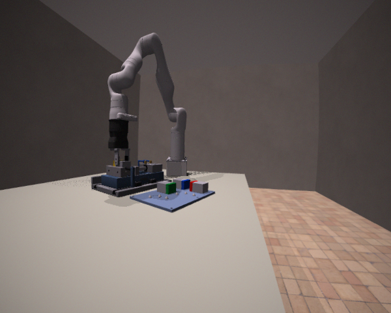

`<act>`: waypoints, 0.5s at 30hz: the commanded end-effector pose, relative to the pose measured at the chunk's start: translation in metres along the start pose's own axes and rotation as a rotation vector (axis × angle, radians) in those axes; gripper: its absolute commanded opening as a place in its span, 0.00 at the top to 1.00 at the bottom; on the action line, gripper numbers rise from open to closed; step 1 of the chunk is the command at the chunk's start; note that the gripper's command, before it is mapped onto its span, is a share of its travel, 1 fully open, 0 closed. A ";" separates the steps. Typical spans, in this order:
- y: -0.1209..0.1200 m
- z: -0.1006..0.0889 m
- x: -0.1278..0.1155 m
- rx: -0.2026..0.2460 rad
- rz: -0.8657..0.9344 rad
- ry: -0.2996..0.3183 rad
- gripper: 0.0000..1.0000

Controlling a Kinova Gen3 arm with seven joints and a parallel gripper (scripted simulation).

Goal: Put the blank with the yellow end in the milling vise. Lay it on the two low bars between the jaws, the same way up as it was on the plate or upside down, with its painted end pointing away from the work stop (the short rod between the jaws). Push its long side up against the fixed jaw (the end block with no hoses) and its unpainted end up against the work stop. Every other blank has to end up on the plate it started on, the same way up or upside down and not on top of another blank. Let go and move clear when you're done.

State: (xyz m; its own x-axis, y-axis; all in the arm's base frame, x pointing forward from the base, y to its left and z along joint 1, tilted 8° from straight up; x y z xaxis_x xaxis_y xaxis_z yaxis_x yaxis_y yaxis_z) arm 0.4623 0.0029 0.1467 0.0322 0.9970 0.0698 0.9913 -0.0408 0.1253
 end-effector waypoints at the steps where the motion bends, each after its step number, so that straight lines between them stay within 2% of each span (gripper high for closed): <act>1: 0.003 -0.001 0.000 -0.007 0.011 -0.001 1.00; 15: 0.003 -0.001 0.000 -0.006 0.008 -0.001 1.00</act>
State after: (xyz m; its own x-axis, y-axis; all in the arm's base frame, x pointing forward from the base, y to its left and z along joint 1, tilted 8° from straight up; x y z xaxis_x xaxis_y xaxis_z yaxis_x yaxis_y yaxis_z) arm 0.4623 0.0029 0.1467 0.0321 0.9970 0.0697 0.9913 -0.0407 0.1253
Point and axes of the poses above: the point where the finger pads meet when closed, its own z axis out along the fingers, its own y axis across the jaws, x = y × z, the point moved 7 cm from there along -z, back along the fingers, and after that the axes turned 4 degrees about -z, right-handed, at the moved point
